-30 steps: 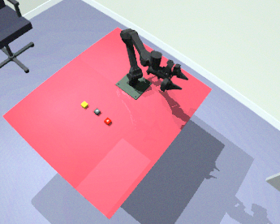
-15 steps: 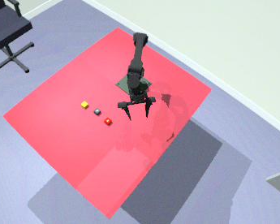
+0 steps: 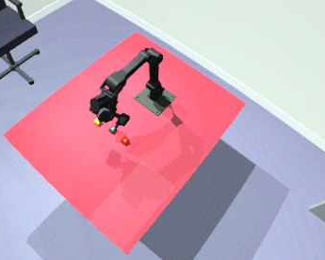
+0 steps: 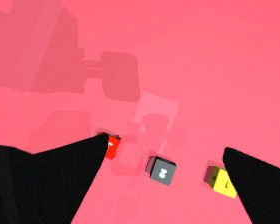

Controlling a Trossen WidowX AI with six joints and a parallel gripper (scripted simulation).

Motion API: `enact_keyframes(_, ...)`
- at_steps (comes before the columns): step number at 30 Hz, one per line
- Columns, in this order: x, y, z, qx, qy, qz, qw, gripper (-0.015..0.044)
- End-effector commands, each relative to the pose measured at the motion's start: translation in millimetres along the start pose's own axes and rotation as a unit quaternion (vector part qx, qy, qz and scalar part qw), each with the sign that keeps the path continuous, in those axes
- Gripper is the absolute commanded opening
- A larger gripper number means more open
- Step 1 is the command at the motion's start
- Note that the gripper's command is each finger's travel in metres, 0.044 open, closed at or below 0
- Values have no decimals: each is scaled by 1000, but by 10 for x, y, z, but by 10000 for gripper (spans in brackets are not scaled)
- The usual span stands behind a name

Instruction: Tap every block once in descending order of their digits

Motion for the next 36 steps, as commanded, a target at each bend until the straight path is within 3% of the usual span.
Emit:
enact_keyframes(1, 188, -14, -646, 33, -74, 94, 992, 400)
enact_keyframes(5, 374, -10, -1020, 42, -119, 156, 980, 400)
enact_keyframes(26, 374, -10, -1020, 42, -119, 156, 980, 400)
enact_keyframes(33, 399, -40, -192, 38, -120, 156, 980, 400)
enact_keyframes(36, 417, -42, -99, 38, -120, 156, 980, 400)
Point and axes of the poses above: the point midway between the two fingers, 35 mm back from their tips, its own y axis back along the fingers, its own z axis across the jaws, x = y × z, the point moved 6 cm from there along y, back along the fingers, and after that the axes turned 4 degrees about -y, right-handed, at the moved point
